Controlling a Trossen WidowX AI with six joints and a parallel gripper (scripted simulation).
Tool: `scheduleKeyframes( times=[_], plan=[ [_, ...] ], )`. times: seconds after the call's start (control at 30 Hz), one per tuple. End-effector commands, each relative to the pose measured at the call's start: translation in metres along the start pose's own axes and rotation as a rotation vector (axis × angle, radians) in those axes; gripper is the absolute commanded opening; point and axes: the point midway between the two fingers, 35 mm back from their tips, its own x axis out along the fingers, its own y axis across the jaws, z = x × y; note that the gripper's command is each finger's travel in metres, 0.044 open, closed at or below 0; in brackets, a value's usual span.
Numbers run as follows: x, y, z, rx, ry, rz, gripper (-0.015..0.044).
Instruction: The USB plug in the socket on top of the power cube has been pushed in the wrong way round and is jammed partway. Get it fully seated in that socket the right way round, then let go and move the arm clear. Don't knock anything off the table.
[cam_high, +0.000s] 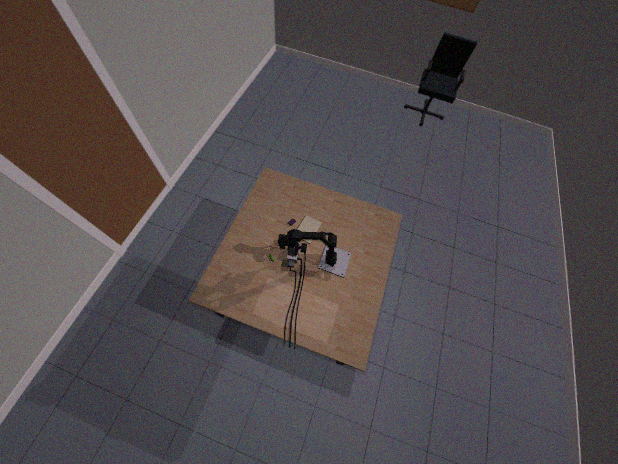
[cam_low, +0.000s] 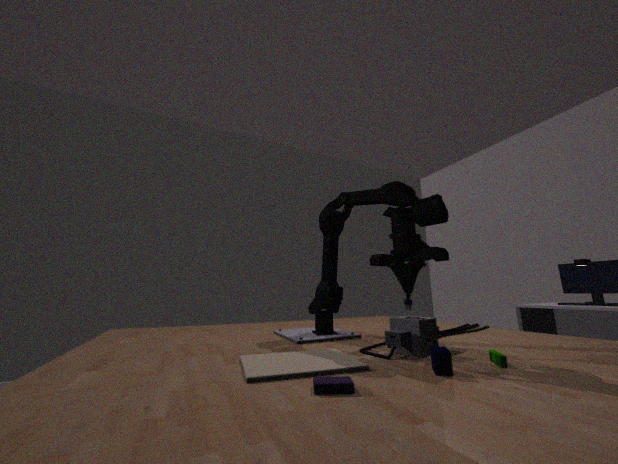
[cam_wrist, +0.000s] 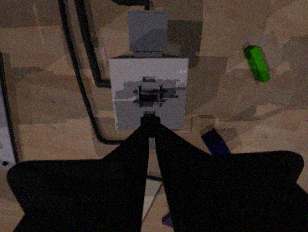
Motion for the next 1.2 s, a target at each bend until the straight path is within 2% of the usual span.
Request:
scheduleKeyframes(
  times=[0.0,1.17],
  plan=[
    [0.0005,-0.0003,0.0007,-0.002,-0.006,-0.002,0.0000],
    [0.0045,-0.0003,0.0033,-0.002,-0.036,-0.003,0.0000]
  ],
)
